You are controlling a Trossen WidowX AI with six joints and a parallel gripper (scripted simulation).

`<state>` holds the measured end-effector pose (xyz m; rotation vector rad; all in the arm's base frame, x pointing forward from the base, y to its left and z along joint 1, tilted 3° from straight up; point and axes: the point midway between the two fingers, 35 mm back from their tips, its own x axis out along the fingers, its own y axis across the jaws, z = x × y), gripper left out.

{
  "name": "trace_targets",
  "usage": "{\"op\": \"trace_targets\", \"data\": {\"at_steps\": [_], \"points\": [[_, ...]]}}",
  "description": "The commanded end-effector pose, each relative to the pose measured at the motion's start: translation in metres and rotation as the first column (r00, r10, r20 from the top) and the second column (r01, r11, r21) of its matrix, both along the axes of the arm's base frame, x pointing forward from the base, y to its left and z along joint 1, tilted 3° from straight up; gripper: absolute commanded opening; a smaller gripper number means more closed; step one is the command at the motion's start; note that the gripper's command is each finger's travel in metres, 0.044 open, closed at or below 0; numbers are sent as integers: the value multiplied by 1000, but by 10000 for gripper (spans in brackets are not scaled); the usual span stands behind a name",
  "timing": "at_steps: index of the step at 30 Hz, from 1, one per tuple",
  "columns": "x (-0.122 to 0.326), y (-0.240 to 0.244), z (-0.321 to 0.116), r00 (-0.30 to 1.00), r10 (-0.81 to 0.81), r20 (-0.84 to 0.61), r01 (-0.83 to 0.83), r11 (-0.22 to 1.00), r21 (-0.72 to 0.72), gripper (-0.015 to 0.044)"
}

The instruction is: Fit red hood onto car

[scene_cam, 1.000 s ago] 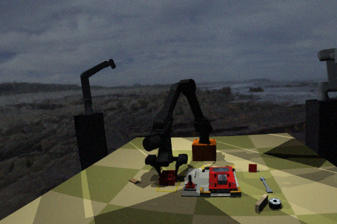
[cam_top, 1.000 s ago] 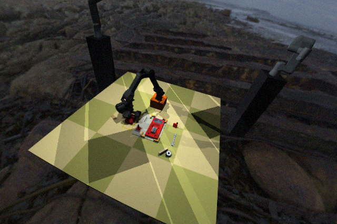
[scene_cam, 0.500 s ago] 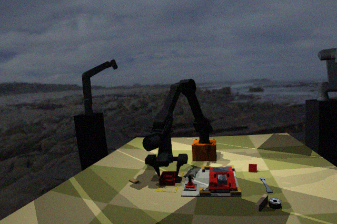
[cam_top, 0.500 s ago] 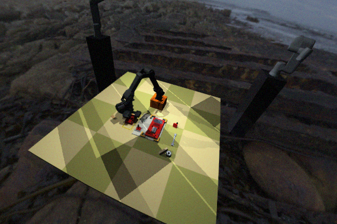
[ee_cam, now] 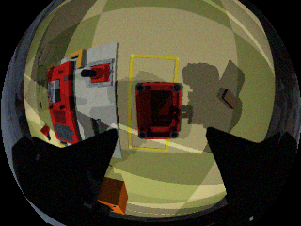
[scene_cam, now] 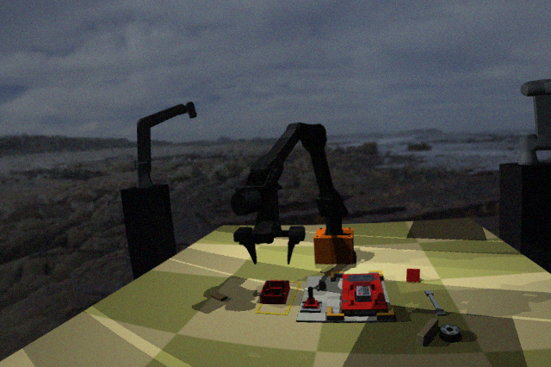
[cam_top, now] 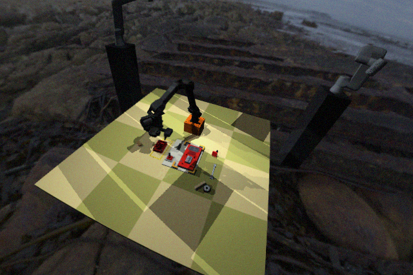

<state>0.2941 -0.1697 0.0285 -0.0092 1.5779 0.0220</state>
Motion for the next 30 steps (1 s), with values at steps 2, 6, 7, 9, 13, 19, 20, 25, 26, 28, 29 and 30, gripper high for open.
{"op": "trace_targets", "data": {"at_steps": [2,6,7,9,13,19,20,25,26,28,29,30], "points": [[0,0,-2,1000,0,-4,0,1000,2,440],[0,0,-2,1000,0,-4,0,1000,2,440],[0,0,-2,1000,0,-4,0,1000,2,440],[0,0,-2,1000,0,-4,0,1000,2,440],[1,-1,-7,999,-11,31,11,1000,11,440],[5,-10,-37,941,-86,328,65,995,74,440],[4,-12,-40,922,-94,377,68,994,82,440],[-5,-12,-46,800,-102,591,55,994,97,440],[-8,-11,-45,771,-99,629,50,994,96,440],[-14,-9,-43,708,-87,701,37,996,87,440],[-18,-7,-40,675,-79,734,29,996,80,440],[-22,-4,-38,641,-68,764,21,997,71,440]]}}
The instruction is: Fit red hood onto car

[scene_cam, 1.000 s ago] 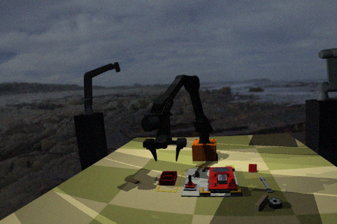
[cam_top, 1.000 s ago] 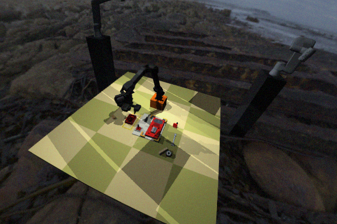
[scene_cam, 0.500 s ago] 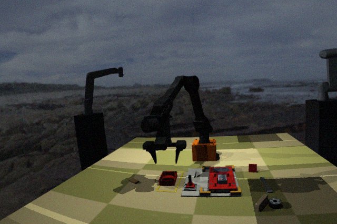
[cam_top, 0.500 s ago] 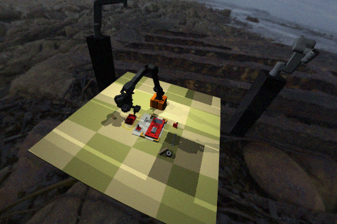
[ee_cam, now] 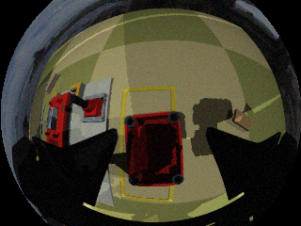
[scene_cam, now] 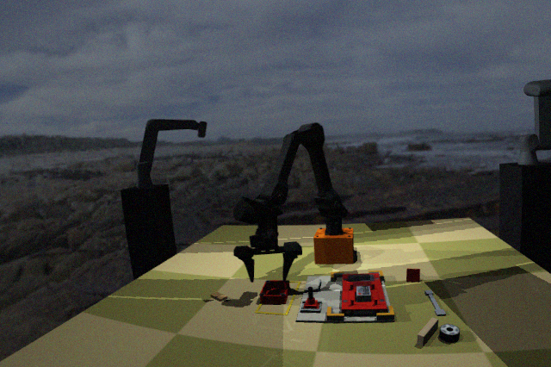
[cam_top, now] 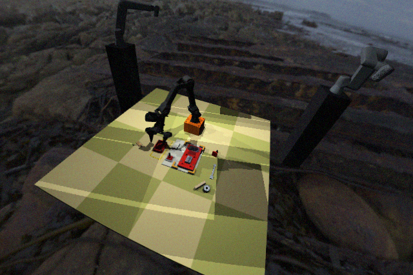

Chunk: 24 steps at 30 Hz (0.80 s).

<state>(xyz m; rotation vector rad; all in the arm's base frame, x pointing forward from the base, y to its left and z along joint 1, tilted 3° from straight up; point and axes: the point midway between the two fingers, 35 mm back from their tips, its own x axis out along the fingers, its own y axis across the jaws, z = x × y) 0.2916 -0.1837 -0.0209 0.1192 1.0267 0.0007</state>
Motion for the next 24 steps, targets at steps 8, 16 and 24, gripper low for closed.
{"op": "trace_targets", "data": {"at_steps": [8,16,24], "points": [[-30,18,23,895,59,443,-22,996,-88,440],[-30,18,23,895,59,443,-22,996,-88,440],[-30,17,20,894,59,443,-22,996,-88,440]]}}
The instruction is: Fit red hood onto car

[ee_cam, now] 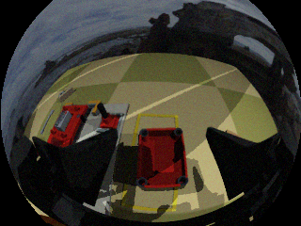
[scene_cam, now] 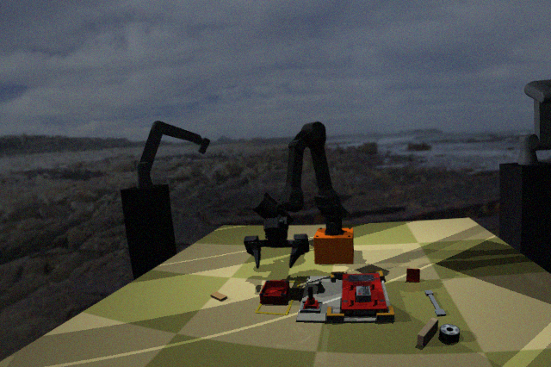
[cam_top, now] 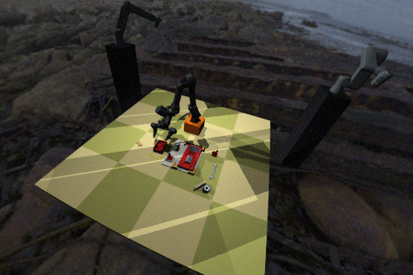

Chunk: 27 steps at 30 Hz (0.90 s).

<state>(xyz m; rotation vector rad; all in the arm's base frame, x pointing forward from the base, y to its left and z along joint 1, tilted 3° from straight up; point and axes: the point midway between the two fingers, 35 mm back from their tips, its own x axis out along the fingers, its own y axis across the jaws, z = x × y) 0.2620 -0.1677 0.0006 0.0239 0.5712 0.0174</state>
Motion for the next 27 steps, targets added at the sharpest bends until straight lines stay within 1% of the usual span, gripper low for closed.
{"op": "trace_targets", "data": {"at_steps": [1,27], "points": [[0,1,-3,1000,7,5,-7,1000,-2,440],[2,-1,-26,1000,7,9,-7,1000,-8,440]]}}
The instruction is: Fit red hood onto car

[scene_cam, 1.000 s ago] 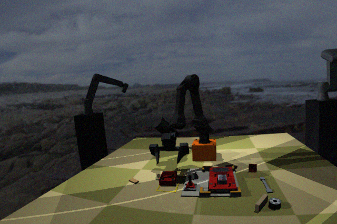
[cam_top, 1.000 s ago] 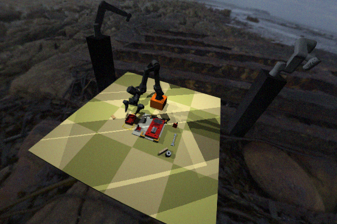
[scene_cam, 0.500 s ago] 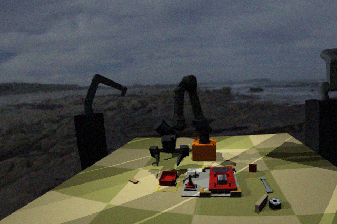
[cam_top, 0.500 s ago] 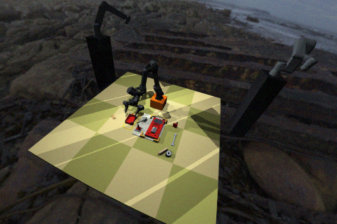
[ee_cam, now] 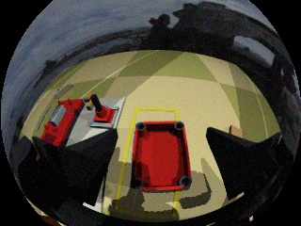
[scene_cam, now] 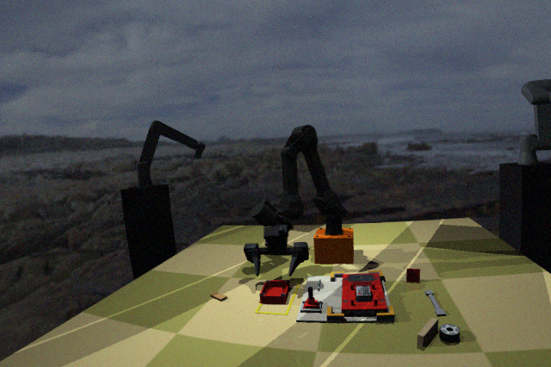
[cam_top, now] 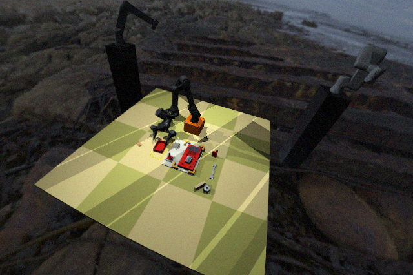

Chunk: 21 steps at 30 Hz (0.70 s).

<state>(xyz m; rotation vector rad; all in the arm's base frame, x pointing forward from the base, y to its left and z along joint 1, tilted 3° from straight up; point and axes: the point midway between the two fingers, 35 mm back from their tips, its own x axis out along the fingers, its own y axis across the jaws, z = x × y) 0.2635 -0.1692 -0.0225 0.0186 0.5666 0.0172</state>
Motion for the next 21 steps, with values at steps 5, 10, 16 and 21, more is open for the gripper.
{"op": "trace_targets", "data": {"at_steps": [5,10,16,21], "points": [[1,0,-7,1000,6,5,-6,1000,-4,440],[1,0,-11,1000,6,6,-6,1000,-5,440],[0,0,-17,1000,6,7,-6,1000,-7,440],[0,1,-21,1000,6,8,-6,1000,-8,440]]}}
